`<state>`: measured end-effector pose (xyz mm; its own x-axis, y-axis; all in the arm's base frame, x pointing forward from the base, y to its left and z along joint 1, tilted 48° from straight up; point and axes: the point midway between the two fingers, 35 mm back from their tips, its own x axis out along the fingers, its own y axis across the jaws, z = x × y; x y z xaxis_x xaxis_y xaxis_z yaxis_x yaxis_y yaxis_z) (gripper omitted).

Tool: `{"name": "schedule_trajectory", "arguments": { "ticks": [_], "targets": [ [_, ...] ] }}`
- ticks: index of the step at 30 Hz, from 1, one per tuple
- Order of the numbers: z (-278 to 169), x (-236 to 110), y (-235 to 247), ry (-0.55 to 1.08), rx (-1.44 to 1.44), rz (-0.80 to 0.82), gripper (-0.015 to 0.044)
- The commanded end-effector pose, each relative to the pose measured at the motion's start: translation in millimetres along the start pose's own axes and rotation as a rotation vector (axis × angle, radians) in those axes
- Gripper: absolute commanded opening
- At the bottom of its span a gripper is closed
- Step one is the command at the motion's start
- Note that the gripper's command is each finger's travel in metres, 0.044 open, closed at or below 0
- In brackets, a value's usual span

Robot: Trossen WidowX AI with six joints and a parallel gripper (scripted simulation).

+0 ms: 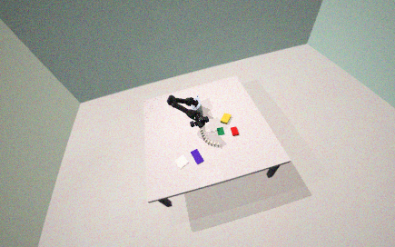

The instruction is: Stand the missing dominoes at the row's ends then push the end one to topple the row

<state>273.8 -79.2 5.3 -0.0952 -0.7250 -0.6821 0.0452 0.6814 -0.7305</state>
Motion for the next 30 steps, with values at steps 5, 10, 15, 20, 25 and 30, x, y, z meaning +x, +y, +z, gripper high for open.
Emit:
{"name": "schedule_trajectory", "arguments": {
  "ticks": [5,10,15,20,25,30],
  "targets": [
    [-12,43,-5,0.015,-0.009,-0.021,0.0107],
    [-12,44,-5,0.015,-0.009,-0.021,0.0107],
    [-12,44,-5,0.015,-0.009,-0.021,0.0107],
    [-12,44,-5,0.015,-0.009,-0.021,0.0133],
    [-12,44,-5,0.015,-0.009,-0.021,0.0265],
    [-12,44,-5,0.015,-0.009,-0.021,0.0396]
  ]
}}
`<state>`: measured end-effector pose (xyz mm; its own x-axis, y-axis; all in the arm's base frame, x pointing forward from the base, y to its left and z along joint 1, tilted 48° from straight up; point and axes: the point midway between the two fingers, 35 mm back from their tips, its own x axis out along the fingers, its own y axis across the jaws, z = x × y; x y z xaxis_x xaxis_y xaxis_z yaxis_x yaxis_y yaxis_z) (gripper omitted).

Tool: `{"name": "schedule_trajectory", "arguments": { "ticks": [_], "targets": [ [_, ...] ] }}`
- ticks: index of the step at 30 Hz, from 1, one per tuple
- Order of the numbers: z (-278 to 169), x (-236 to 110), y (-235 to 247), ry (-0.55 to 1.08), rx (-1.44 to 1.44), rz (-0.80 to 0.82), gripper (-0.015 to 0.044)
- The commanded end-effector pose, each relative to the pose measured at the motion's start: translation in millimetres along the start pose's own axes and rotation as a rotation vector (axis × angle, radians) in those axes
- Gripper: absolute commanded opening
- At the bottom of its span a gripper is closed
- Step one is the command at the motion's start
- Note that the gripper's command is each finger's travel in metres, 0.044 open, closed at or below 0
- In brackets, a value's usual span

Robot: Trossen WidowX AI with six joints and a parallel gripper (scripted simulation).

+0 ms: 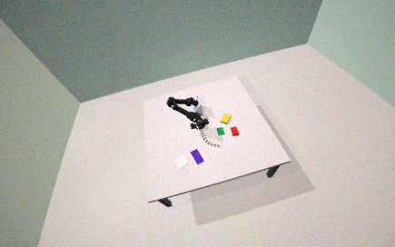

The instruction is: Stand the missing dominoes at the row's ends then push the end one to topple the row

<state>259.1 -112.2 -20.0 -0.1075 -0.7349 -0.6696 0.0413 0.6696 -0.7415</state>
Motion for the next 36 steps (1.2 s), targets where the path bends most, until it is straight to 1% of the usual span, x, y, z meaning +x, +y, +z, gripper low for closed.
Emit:
{"name": "schedule_trajectory", "arguments": {
  "ticks": [1,2,5,6,11,15,17,25,27,28,36],
  "targets": [
    [-2,1,0,0.003,-0.007,-0.005,0.0422],
    [-2,1,0,0.003,-0.007,-0.005,0.044],
    [-1,-2,0,0.001,-0.008,-0.003,0.044],
    [2,-10,2,-0.004,-0.01,0.005,0.044],
    [7,-92,7,-0.013,-0.015,0.03,0.044],
    [2,-125,3,-0.001,-0.004,0.011,0.044],
    [1,-130,1,0.001,-0.001,0.006,0.044],
    [1,-130,1,0.001,-0.001,0.006,0.044],
    [-1,-127,2,0.001,0.067,0.006,0.0387],
    [-2,-124,2,0.001,0.151,0.006,0.0361],
    [-23,-89,2,0.005,0.989,0.002,0.0151]
  ]
}}
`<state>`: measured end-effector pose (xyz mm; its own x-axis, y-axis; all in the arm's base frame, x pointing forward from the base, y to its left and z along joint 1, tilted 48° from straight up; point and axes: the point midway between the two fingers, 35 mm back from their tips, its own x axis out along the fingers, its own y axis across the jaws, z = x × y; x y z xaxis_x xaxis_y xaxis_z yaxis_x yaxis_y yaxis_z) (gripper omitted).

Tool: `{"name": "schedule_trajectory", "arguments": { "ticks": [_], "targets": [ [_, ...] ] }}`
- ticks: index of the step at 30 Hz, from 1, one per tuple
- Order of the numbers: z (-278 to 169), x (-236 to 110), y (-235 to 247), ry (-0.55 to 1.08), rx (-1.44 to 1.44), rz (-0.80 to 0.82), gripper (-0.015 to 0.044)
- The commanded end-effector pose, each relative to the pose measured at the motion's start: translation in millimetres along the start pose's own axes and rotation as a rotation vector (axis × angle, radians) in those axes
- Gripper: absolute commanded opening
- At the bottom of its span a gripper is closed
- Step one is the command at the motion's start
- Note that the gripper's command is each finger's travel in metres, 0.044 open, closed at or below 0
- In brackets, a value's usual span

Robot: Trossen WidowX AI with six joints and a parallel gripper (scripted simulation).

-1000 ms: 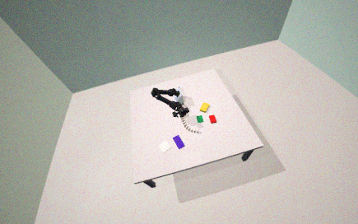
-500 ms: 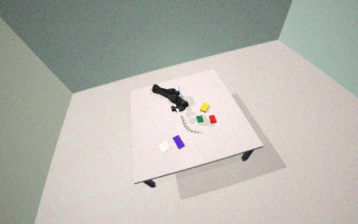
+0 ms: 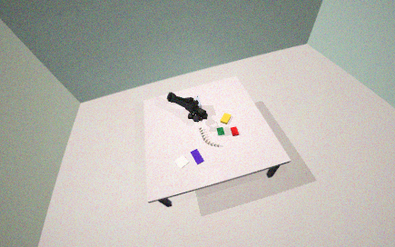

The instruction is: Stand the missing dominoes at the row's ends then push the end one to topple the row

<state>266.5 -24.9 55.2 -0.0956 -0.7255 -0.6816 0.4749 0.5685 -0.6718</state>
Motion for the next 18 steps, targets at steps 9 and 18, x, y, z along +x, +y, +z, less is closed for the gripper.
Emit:
{"name": "schedule_trajectory", "arguments": {
  "ticks": [9,18],
  "targets": [
    [-31,48,-18,-0.006,1.108,-0.024,0.0],
    [-31,48,-18,-0.006,1.108,-0.024,0.0]
  ]
}}
